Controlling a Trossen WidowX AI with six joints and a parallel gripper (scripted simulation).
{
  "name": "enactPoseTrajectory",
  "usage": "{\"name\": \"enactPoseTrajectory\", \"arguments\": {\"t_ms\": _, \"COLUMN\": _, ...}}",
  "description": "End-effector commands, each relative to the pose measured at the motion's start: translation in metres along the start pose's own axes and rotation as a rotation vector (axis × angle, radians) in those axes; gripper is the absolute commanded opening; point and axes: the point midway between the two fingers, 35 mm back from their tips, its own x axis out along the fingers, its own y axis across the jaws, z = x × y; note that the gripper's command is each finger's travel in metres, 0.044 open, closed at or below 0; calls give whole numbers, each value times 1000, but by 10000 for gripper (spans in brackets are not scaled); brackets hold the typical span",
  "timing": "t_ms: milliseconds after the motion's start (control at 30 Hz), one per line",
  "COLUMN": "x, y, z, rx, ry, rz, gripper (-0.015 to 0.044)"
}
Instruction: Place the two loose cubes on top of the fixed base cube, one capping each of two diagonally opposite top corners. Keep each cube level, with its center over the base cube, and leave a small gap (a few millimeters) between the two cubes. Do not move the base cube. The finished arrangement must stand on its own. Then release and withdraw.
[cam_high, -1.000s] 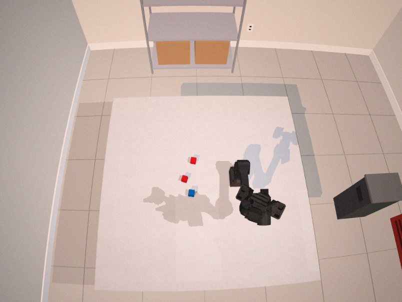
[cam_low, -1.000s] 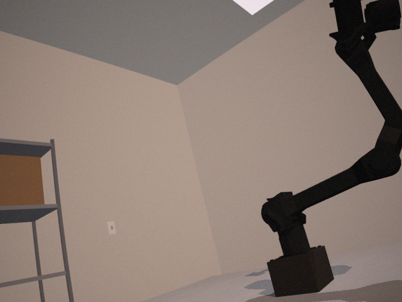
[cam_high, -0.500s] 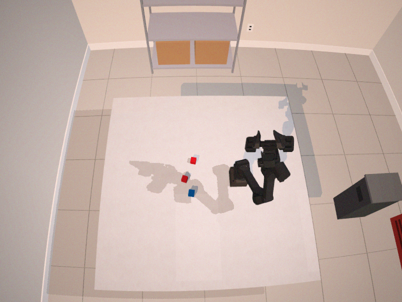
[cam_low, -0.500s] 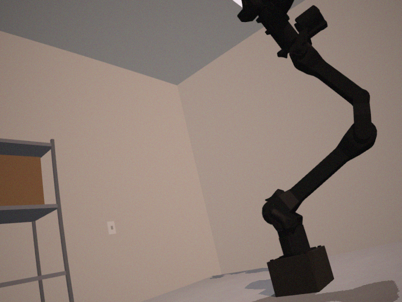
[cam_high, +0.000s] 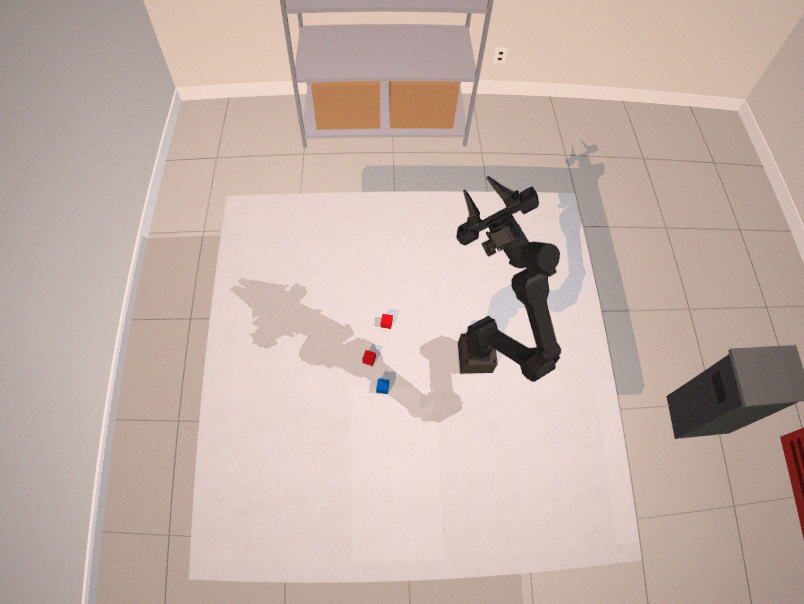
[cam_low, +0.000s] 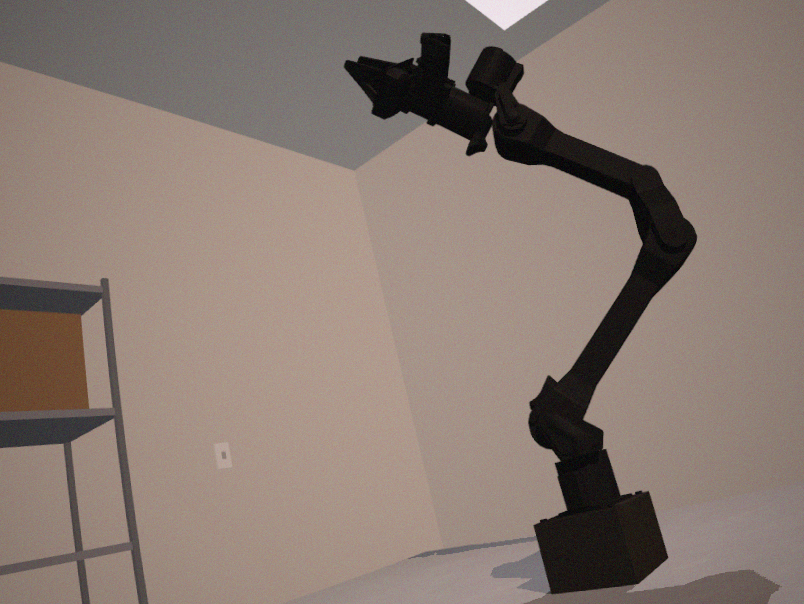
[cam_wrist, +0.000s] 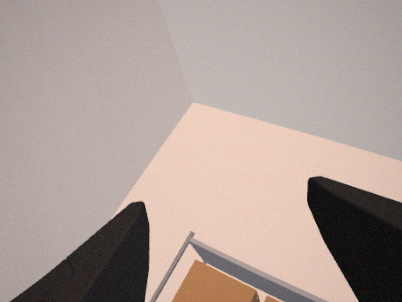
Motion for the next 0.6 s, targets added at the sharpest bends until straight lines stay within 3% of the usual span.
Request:
{"name": "enactPoseTrajectory", "arguments": {"t_ms": 0, "x": 22, "y": 32, "z": -36, "rx": 40, "ry": 81, "rz": 112, "gripper": 265}}
{"name": "enactPoseTrajectory", "arguments": {"t_ms": 300, "x": 52, "y": 129, "z": -101, "rx": 98, "ry": 238, "rz": 413, "gripper": 265}}
{"name": "enactPoseTrajectory", "arguments": {"t_ms": 567, "x": 50, "y": 230, "z": -136, "rx": 100, "ry": 344, "rz": 715, "gripper": 265}}
